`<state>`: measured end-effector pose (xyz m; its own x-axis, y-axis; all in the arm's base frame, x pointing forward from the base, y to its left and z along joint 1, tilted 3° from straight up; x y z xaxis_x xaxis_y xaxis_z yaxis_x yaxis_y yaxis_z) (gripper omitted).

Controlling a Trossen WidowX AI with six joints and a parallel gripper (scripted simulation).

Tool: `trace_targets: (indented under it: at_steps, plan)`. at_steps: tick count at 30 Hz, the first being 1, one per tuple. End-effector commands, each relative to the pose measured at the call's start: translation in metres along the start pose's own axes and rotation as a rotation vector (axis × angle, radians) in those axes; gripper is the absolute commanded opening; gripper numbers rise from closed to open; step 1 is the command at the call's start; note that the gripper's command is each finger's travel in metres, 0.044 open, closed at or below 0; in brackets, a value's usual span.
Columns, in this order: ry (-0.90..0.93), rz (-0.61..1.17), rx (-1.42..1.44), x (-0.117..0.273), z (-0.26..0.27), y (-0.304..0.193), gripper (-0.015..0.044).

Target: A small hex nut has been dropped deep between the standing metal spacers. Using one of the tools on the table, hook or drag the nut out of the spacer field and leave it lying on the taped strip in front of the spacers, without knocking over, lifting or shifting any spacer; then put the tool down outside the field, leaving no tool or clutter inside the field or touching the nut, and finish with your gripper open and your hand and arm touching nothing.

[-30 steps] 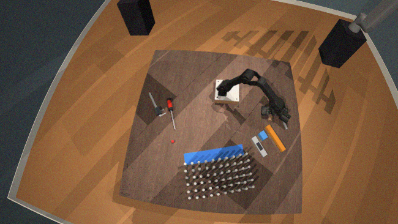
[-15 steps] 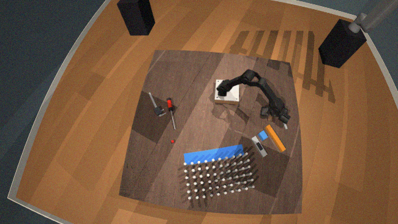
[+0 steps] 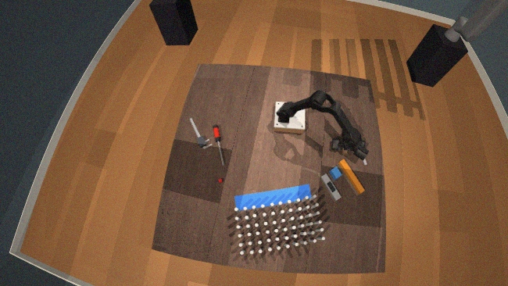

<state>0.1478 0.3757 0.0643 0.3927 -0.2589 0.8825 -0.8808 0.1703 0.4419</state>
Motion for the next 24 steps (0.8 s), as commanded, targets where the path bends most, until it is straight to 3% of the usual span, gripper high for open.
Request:
trace_targets:
  at_steps: [1,20,22,24]
  plan:
    - [0.003,-0.004,-0.003,-0.007,0.003,-0.002,0.028]
    - [0.003,-0.004,-0.002,-0.032,0.01,-0.014,0.028]
    - [0.003,-0.004,-0.002,-0.032,0.01,-0.014,0.0228]
    - [0.003,-0.004,-0.002,-0.032,0.01,-0.014,0.0214]
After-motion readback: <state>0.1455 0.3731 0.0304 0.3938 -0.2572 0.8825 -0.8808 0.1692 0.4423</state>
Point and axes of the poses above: the point midway between the two fingers, 35 mm back from their tips, its own x axis back along the fingers, its own z axis across the jaws, y = z × x, the point moved 5 cm from there along x, back along the fingers, and after that the axes turned 14 degrees about -x, right-handed, at the moved point
